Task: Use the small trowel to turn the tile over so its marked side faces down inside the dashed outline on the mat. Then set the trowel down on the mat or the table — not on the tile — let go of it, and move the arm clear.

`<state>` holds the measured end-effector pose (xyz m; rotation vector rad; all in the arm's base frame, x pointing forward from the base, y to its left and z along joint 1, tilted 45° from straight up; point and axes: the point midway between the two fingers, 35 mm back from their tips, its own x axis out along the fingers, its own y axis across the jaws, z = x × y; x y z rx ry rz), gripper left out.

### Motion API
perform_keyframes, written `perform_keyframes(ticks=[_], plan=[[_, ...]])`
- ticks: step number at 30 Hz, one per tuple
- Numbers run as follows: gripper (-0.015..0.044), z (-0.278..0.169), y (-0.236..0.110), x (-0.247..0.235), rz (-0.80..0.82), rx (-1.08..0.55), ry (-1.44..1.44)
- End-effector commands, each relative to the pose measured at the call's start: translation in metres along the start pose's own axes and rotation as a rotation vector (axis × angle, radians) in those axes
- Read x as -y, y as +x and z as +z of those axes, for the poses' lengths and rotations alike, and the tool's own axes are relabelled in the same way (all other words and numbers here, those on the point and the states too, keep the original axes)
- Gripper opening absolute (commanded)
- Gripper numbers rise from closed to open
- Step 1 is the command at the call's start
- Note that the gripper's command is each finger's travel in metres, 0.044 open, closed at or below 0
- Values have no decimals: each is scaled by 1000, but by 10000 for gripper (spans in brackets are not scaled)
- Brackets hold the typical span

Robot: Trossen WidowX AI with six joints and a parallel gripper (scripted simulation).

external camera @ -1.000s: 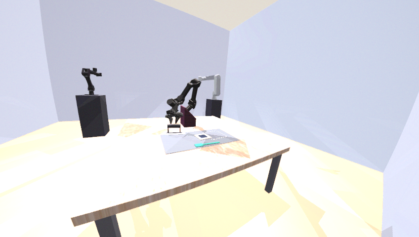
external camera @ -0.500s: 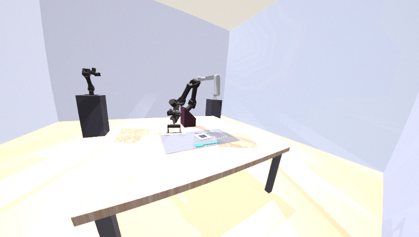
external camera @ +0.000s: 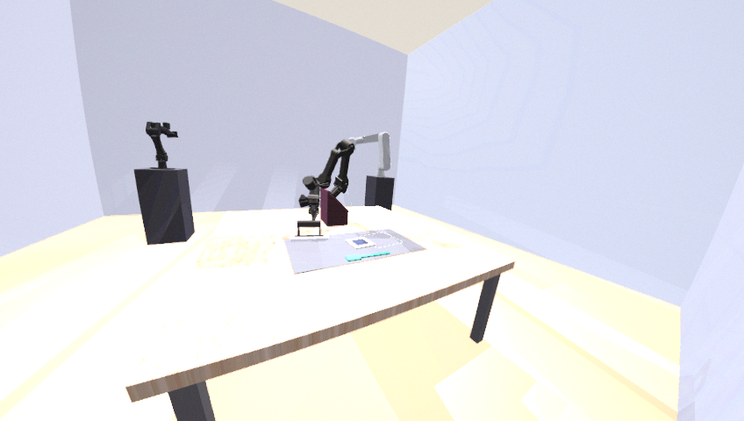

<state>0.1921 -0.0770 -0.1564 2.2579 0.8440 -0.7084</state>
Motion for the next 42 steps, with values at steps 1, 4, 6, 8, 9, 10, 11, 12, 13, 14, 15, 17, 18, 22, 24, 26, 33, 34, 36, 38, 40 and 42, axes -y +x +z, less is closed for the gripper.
perform_keyframes(ticks=[1, 4, 6, 8, 9, 10, 11, 12, 13, 14, 15, 17, 18, 22, 24, 26, 33, 34, 36, 38, 40, 42], plan=[[300, -1, 1, 1, 3, -5, 19], [300, -1, 5, 0, 1, -4, 19], [300, 0, 9, 0, 0, -3, 19], [300, 0, 12, 0, -2, -2, 19], [300, 0, 13, 0, -2, -1, 19], [300, 0, 15, 0, -3, -1, 18], [300, 0, 17, 0, -3, 0, 18], [300, 0, 18, 0, -4, 0, 17], [300, 1, 20, 0, -4, 1, 17], [300, 1, 22, -1, -5, 1, 17], [300, 1, 23, -1, -5, 2, 17], [300, 1, 27, -1, -5, 2, 16], [300, 1, 28, -1, -6, 2, 16], [300, 0, 35, -1, -6, 1, 16], [300, 0, 38, 0, -6, 1, 17], [300, 0, 41, 0, -6, 0, 17], [300, -2, 52, 1, -4, -5, 18], [300, -2, 54, 1, -4, -6, 19], [300, -3, 57, 1, -3, -8, 19], [300, -4, 60, 1, -2, -10, 20], [300, -4, 61, 2, -2, -11, 21], [247, -4, 61, 2, -2, -11, 21]])
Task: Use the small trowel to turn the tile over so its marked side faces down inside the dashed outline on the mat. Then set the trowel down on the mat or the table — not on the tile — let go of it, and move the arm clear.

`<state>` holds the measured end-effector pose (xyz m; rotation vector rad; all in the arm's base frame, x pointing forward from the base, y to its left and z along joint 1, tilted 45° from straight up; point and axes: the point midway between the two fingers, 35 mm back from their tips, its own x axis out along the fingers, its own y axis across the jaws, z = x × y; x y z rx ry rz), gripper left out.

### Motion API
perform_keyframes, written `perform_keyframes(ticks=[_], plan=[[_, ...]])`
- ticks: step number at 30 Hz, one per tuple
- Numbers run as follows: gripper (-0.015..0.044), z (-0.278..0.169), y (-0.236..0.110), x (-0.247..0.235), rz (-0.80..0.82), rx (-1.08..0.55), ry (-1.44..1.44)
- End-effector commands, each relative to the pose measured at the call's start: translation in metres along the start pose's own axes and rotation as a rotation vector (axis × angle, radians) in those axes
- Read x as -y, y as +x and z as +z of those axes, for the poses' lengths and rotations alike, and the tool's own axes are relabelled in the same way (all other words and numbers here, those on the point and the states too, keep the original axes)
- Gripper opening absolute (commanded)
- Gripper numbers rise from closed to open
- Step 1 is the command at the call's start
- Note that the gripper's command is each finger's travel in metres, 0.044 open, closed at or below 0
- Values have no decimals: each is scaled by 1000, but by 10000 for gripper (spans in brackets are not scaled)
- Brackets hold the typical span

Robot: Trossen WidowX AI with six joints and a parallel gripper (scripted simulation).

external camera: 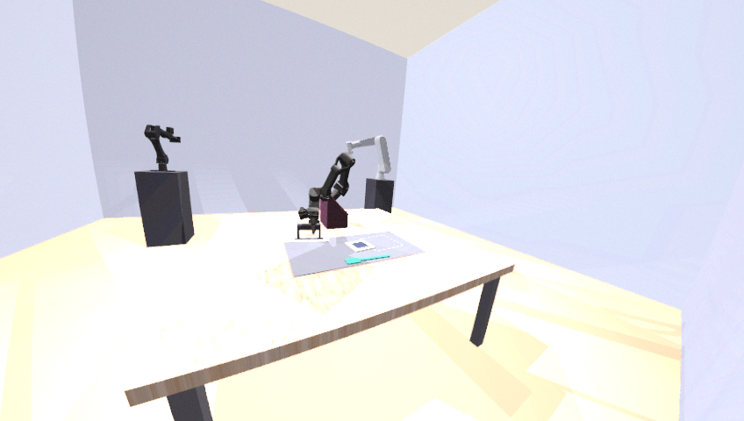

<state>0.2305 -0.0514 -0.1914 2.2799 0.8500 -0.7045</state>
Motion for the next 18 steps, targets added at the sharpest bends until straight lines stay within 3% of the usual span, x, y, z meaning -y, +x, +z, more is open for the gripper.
perform_keyframes(ticks=[1, 3, 18], plan=[[221, 1, 3, 1, 0, 3, 3], [169, 1, 3, 1, 0, 3, 3], [69, 1, 3, 1, 0, 3, 3]])
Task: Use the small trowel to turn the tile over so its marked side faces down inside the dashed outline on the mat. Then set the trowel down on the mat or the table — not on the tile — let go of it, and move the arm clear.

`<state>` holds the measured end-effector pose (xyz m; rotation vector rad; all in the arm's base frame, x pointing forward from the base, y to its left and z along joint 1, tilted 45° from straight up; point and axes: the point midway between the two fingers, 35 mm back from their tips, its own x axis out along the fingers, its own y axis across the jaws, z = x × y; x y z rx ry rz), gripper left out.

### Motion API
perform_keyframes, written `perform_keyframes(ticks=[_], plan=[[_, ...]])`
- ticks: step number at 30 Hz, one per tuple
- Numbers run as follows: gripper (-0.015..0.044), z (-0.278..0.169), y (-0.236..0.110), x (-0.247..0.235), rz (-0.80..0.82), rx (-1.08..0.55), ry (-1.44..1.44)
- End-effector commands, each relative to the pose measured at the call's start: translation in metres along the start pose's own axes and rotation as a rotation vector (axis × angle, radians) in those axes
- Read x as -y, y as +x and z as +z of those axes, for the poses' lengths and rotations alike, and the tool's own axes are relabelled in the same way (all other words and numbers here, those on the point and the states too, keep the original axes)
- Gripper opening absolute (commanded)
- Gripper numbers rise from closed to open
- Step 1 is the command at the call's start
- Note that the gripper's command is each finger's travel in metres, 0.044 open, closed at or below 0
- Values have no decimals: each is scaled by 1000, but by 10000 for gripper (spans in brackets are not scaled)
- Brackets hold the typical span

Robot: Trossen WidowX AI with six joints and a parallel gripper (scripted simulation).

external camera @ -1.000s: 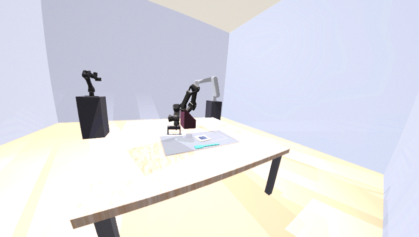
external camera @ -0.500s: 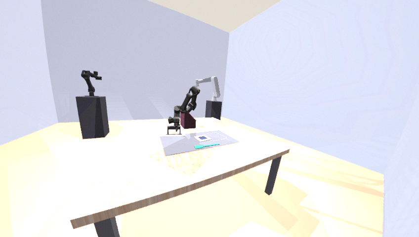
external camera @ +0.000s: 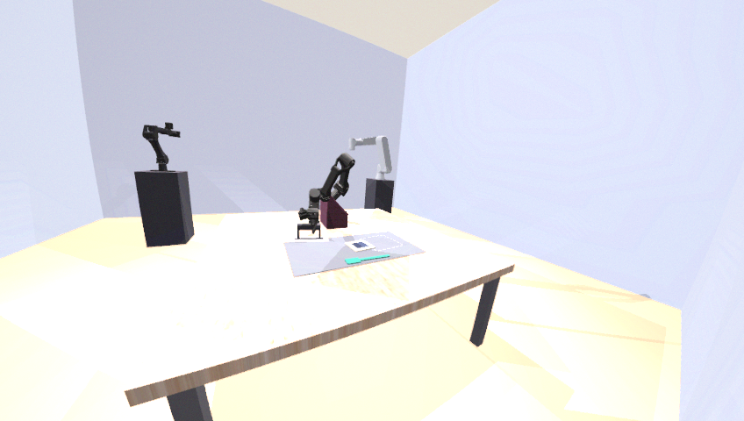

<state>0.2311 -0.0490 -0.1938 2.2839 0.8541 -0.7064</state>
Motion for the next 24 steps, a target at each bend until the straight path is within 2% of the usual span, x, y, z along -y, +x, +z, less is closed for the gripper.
perform_keyframes(ticks=[1, 7, 8, 24], plan=[[62, 1, 0, -1, 3, 5, -1], [22, 1, 0, -1, 3, 5, -1], [0, 1, 0, -1, 3, 5, -1], [0, 2, -39, -35, 0, 5, -2]])
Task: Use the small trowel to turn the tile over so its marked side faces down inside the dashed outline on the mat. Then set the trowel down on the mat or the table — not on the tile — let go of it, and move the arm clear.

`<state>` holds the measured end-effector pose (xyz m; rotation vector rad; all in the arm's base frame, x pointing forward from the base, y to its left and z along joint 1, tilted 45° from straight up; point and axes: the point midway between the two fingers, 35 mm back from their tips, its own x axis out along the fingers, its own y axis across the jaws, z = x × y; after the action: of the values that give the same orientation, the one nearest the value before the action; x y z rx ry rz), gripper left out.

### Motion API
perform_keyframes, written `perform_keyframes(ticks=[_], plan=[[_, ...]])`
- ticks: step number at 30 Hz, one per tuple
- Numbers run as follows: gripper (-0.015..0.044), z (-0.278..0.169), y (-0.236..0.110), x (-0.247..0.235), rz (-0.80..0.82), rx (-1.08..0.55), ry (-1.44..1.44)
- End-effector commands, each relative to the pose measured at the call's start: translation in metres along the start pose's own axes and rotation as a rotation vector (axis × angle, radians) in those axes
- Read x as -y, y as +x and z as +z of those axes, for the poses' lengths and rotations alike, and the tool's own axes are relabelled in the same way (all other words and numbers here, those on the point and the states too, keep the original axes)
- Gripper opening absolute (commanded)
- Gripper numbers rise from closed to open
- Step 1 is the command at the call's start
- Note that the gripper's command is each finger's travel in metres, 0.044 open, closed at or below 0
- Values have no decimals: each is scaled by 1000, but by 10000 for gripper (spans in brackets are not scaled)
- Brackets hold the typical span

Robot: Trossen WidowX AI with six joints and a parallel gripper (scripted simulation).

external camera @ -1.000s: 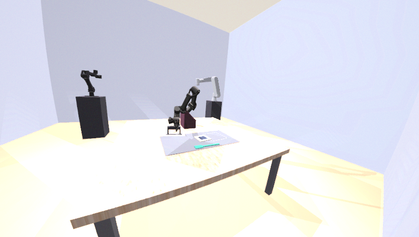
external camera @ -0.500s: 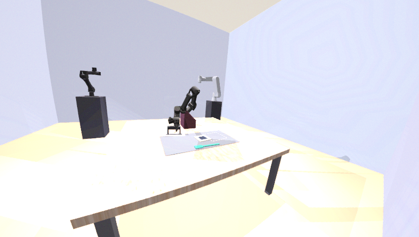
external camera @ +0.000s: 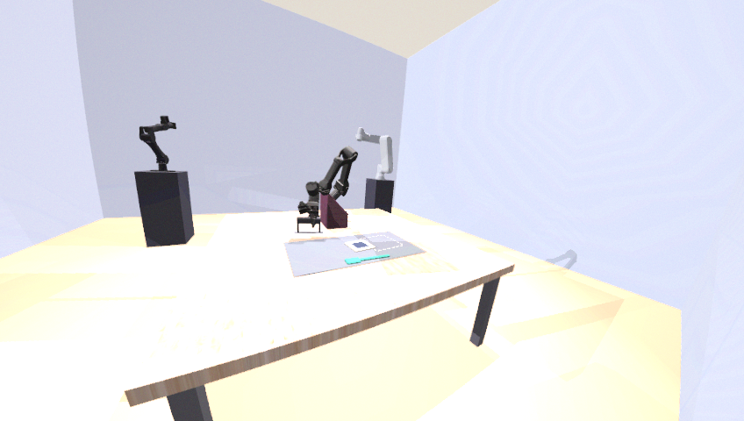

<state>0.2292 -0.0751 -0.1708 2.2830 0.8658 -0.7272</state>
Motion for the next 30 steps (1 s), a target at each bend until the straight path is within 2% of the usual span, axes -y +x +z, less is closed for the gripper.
perform_keyframes(ticks=[1, 11, 21, 30], plan=[[0, -1, -16, -14, 15, -4, -11], [0, -3, -16, -23, 14, -9, -34], [0, -26, 22, -72, 18, -49, -184], [0, -67, 61, -112, 30, -115, -297]])
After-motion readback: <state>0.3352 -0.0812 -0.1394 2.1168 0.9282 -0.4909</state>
